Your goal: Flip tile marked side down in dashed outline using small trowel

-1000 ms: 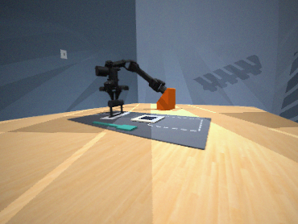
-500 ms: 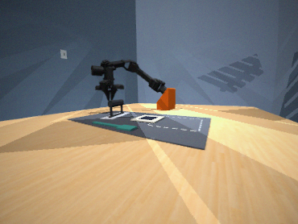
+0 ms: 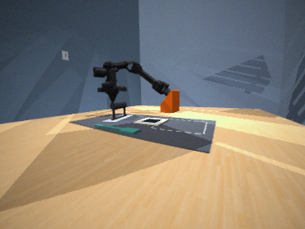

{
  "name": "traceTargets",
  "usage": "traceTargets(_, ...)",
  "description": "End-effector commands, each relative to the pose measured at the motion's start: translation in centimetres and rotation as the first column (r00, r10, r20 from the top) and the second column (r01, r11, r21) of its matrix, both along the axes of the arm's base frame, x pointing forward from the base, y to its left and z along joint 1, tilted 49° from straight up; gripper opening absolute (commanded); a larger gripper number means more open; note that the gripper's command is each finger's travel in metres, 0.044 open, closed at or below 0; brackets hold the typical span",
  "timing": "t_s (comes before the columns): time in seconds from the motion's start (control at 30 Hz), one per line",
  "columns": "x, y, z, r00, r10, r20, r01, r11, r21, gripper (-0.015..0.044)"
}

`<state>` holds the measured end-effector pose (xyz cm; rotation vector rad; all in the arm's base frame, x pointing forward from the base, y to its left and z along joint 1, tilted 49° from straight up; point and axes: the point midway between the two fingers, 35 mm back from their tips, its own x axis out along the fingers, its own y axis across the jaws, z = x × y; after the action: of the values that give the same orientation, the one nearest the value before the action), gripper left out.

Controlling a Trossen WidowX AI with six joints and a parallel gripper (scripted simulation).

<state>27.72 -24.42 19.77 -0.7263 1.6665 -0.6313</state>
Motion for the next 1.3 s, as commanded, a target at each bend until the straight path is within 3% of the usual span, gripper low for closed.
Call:
traceTargets(0.0, 0.0, 0.0, 0.0, 1.0, 0.0, 0.0, 0.0, 1.0, 0.0, 0.0)
traceTargets(0.1, 0.0, 0.0, 0.0, 1.0, 0.0, 0.0, 0.0, 1.0, 0.0, 0.0)
traceTargets(0.23, 0.0, 0.0, 0.0, 1.0, 0.0, 0.0, 0.0, 1.0, 0.0, 0.01)
traceTargets(0.93, 0.0, 0.0, 0.0, 1.0, 0.0, 0.0, 0.0, 1.0, 0.0, 0.01)
traceTargets(1.07, 0.0, 0.0, 0.0, 1.0, 0.0, 0.0, 0.0, 1.0, 0.0, 0.0)
traceTargets(1.27, 0.0, 0.0, 0.0, 1.0, 0.0, 0.0, 0.0, 1.0, 0.0, 0.0)
